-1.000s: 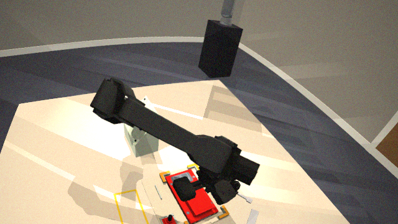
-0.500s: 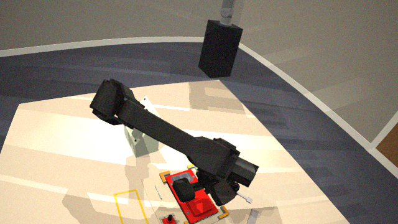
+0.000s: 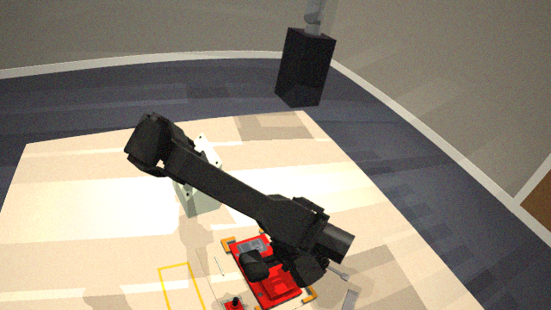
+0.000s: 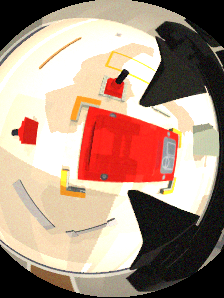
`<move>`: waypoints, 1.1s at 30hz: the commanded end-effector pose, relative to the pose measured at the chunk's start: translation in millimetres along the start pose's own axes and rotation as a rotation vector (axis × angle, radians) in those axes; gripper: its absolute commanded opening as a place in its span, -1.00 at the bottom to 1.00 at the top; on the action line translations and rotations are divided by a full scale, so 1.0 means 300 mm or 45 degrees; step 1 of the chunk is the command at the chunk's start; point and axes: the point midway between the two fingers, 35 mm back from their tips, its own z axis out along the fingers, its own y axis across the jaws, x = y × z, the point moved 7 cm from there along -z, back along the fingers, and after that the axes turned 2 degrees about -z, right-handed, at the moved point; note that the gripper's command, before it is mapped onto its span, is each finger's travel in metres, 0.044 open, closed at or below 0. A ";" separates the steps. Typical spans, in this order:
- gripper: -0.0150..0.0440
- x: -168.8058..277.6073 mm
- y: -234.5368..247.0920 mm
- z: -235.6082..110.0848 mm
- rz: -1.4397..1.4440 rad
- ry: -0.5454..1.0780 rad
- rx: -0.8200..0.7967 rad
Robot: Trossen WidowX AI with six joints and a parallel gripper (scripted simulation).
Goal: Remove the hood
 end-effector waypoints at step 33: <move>1.00 0.024 0.004 0.102 -0.013 0.004 0.009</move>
